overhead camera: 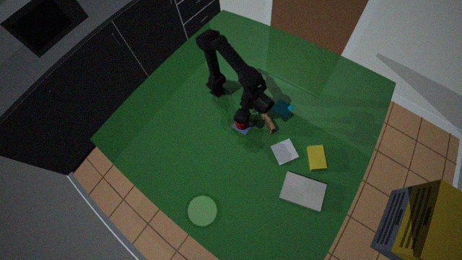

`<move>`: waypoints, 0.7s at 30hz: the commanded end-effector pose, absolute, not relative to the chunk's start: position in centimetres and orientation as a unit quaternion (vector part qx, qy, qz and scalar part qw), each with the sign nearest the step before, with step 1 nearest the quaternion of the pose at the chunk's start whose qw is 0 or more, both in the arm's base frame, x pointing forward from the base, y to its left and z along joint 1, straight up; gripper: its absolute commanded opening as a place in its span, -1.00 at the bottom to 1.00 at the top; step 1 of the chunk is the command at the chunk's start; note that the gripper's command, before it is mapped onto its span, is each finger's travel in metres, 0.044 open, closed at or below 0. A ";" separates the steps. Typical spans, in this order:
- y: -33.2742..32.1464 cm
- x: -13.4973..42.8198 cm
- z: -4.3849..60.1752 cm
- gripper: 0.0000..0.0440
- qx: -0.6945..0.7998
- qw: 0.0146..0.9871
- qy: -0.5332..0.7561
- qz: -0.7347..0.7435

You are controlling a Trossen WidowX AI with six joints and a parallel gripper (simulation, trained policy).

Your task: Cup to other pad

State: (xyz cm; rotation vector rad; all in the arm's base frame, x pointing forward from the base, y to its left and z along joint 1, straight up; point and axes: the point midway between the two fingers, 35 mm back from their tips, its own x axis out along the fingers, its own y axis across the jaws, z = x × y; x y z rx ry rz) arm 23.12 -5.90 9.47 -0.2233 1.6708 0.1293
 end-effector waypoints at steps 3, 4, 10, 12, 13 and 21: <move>-6.3 22.8 7.8 -0.18 -0.113 0.655 0.743 0.078; -6.3 22.8 7.5 -0.18 -0.116 0.654 0.743 0.084; -6.4 22.4 5.9 -0.51 -0.140 0.645 0.742 0.120; -6.5 22.3 5.6 -0.74 -0.150 0.641 0.742 0.131; -6.6 22.3 5.5 -0.83 -0.155 0.640 0.741 0.136; -6.8 23.0 6.4 -1.00 -0.188 0.640 0.725 0.170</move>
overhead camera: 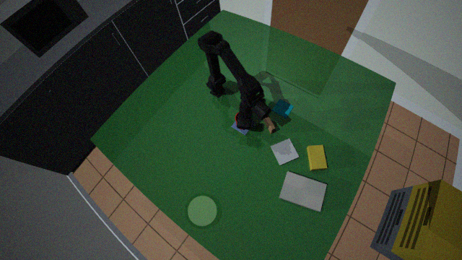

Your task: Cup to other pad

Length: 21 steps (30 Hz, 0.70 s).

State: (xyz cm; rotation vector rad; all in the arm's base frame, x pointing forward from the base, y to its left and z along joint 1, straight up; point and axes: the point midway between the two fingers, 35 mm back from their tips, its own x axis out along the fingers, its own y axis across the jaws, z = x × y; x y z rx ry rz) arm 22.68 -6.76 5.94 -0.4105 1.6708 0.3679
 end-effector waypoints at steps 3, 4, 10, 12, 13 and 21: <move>-6.8 23.4 7.1 -1.00 -0.200 0.643 0.718 0.178; -6.8 23.5 7.3 -1.00 -0.202 0.643 0.716 0.181; -6.5 24.3 8.8 -0.99 -0.216 0.649 0.704 0.190; -6.3 24.6 9.3 -0.99 -0.220 0.651 0.700 0.193; -6.2 24.8 9.6 -0.99 -0.223 0.652 0.698 0.194; -5.2 26.3 11.4 -1.00 -0.243 0.663 0.678 0.203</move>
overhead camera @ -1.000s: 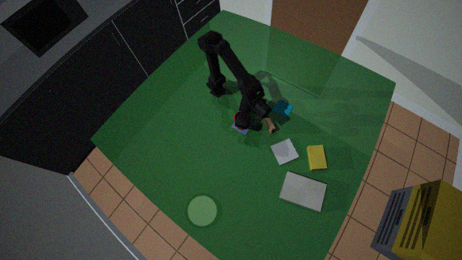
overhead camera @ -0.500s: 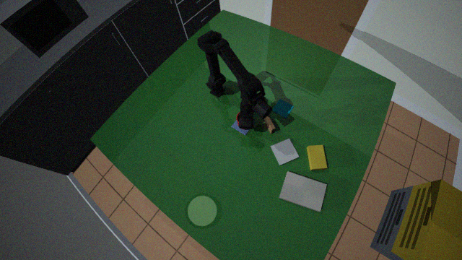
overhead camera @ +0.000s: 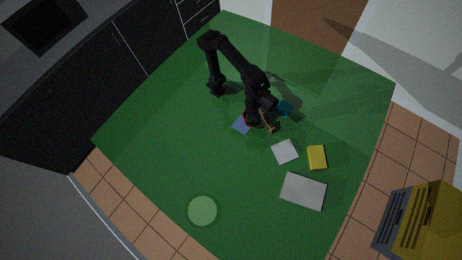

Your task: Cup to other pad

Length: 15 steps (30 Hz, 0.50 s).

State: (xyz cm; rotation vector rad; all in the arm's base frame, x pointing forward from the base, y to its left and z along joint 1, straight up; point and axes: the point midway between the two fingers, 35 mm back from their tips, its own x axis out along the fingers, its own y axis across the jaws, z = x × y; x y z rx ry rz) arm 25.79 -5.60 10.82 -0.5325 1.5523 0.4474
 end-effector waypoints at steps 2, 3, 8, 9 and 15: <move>-4.8 26.7 11.7 -1.00 -0.248 0.665 0.673 0.205; -4.6 26.8 11.9 -1.00 -0.251 0.667 0.671 0.207; -3.5 27.9 12.6 -1.00 -0.265 0.673 0.657 0.214; -3.2 28.0 12.7 -1.00 -0.268 0.674 0.654 0.215; -1.6 29.2 13.2 -1.00 -0.284 0.680 0.638 0.223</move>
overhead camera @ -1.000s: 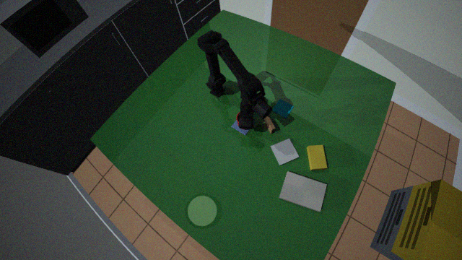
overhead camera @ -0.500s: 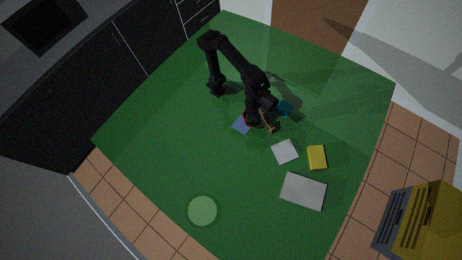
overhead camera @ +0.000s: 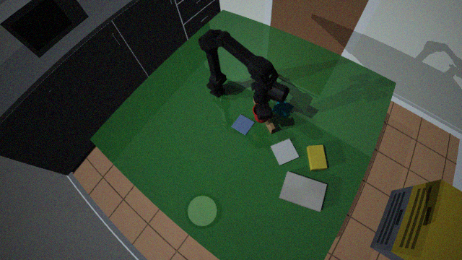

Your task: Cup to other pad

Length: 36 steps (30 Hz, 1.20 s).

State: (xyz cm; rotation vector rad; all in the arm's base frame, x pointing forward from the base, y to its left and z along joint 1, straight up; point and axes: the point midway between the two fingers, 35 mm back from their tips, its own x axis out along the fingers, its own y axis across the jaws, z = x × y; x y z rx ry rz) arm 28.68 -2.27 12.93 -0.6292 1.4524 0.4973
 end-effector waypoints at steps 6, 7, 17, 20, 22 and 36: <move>0.2 30.3 13.4 -1.00 -0.298 0.686 0.622 0.232; 0.5 30.5 13.4 -1.00 -0.300 0.686 0.620 0.234; 3.7 32.0 13.1 -1.00 -0.319 0.692 0.597 0.249; 4.8 32.4 12.8 -1.00 -0.324 0.693 0.591 0.255; 5.5 32.6 12.6 -1.00 -0.327 0.694 0.587 0.258; 10.2 33.2 10.3 -1.00 -0.343 0.692 0.571 0.278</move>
